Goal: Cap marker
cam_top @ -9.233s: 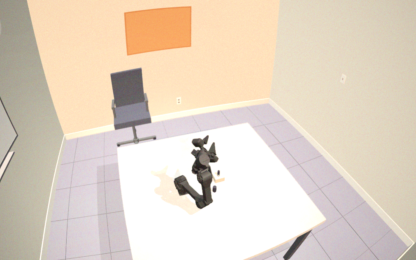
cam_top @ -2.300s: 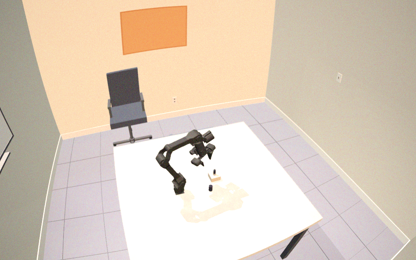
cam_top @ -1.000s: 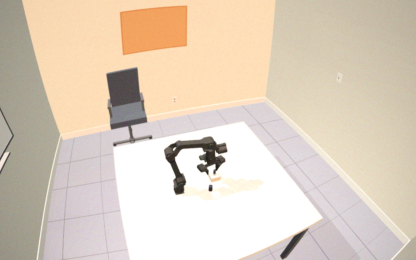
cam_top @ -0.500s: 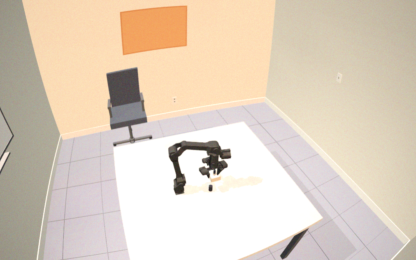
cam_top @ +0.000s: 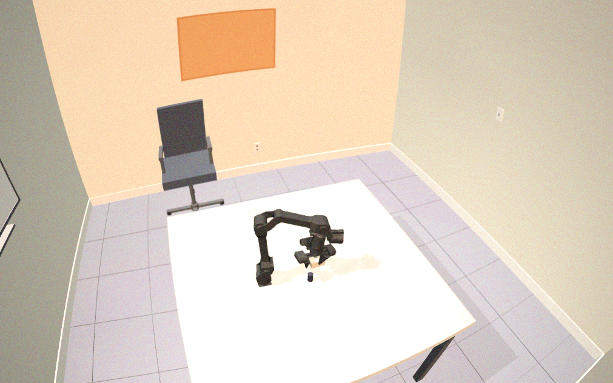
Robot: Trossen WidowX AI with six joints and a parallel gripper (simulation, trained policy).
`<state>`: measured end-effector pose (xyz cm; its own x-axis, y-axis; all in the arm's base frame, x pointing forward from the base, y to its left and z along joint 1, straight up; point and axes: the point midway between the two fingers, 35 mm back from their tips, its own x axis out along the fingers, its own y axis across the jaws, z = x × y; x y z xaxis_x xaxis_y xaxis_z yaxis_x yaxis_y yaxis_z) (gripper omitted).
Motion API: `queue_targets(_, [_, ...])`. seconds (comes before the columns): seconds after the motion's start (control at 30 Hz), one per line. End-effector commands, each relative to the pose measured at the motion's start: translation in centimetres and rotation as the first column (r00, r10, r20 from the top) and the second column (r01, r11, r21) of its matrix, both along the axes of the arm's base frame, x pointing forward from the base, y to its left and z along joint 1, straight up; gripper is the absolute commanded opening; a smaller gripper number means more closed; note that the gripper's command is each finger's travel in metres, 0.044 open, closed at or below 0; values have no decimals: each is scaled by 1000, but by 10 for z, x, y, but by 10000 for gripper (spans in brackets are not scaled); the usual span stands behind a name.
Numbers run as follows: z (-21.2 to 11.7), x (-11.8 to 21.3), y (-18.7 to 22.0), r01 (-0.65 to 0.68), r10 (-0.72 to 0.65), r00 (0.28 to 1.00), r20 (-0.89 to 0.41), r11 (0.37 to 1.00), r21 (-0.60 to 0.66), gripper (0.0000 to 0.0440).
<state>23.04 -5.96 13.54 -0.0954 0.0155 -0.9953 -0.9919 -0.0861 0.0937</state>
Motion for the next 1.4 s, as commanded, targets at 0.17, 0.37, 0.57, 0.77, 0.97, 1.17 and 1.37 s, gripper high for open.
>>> queue_targets(0.17, [-22,-5,-3,-7,9,999,-53,999,44,306])
queue_targets(0.37, [-36,-8,-3,-22,27,997,-74,997,68,296])
queue_targets(0.57, [-53,-12,-2,-47,55,994,-90,995,90,284])
queue_targets(0.77, [-68,-14,-2,-82,91,991,-93,992,99,270])
queue_targets(0.97, [-77,-15,-4,-122,130,988,-87,989,86,251])
queue_targets(1.17, [-79,-14,-6,-156,160,985,-70,986,62,164])
queue_targets(1.37, [-68,-9,-7,-179,180,983,-33,983,34,60])
